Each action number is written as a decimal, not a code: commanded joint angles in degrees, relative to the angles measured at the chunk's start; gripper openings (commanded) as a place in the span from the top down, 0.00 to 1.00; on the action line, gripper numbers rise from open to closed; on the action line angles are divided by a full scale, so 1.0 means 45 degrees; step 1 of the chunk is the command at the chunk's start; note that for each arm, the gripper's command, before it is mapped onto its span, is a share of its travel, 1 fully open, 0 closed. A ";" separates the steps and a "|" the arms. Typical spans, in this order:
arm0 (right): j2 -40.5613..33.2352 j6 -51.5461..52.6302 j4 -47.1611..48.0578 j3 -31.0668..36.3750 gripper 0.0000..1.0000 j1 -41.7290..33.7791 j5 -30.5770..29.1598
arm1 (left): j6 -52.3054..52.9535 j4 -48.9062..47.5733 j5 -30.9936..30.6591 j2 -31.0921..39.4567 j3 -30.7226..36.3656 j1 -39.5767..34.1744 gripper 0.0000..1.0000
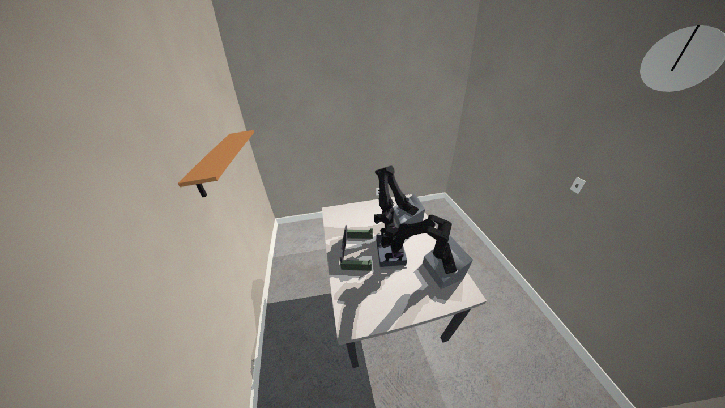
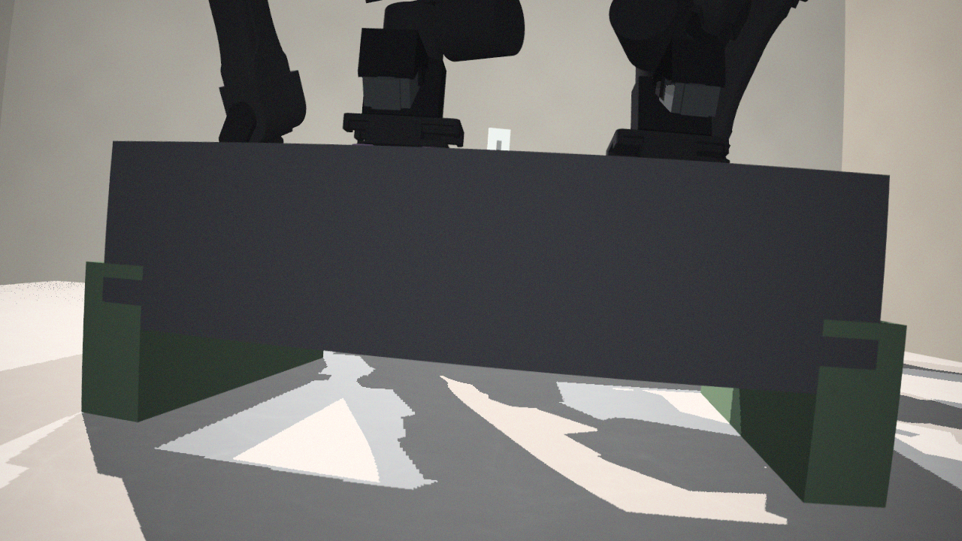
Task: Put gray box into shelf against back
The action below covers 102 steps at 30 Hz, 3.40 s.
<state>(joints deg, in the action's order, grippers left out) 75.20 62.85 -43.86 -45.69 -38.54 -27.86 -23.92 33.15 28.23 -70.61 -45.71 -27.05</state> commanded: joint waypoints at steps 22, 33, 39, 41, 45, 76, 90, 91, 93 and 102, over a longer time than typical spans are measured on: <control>-0.0950 0.0622 -0.1493 -0.1239 0.84 -0.0824 -0.0434 | -0.0199 0.1336 0.0595 0.1107 -0.1251 -0.0785 0.84; -0.0921 0.0671 -0.1549 -0.1267 0.84 -0.0853 -0.0334 | -0.0235 0.1418 0.0477 0.1067 -0.1308 -0.0809 0.84; -0.0991 0.0791 -0.1873 -0.1410 0.84 -0.0932 -0.0375 | -0.0422 0.1741 0.0569 0.1142 -0.1453 -0.0880 0.84; -0.1022 0.0892 -0.2073 -0.1412 0.84 -0.0998 -0.0417 | -0.0475 0.1935 0.0647 0.1186 -0.1464 -0.0934 0.84; -0.1087 0.1125 -0.2551 -0.1682 0.84 -0.1221 -0.0513 | -0.0694 0.2406 0.0798 0.1259 -0.1737 -0.1133 0.84; -0.1030 0.3965 -0.3848 -0.2190 0.84 -0.3109 -0.0584 | 0.0079 0.3087 0.0347 0.1427 -0.2464 -0.1658 0.84; -0.0667 0.4030 -0.3159 -0.2052 0.84 -0.2829 -0.0617 | 0.0979 0.2598 -0.0035 0.1499 -0.2476 -0.0938 0.84; -0.1006 0.4070 -0.2968 -0.1952 0.84 -0.2932 -0.0843 | 0.0984 0.2532 -0.0041 0.1508 -0.2442 -0.0872 0.84; -0.1130 0.3990 -0.2901 -0.1444 0.84 -0.2933 -0.0635 | 0.0663 0.2504 0.0451 0.1409 -0.1976 -0.1246 0.84; -0.1205 0.3984 -0.3021 -0.1729 0.84 -0.2908 -0.0509 | 0.0658 0.2549 0.0304 0.1497 -0.2289 -0.1317 0.84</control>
<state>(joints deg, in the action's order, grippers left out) 71.83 82.54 -59.33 -51.37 -50.68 -30.79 -21.52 47.18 29.54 -66.24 -54.04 -31.53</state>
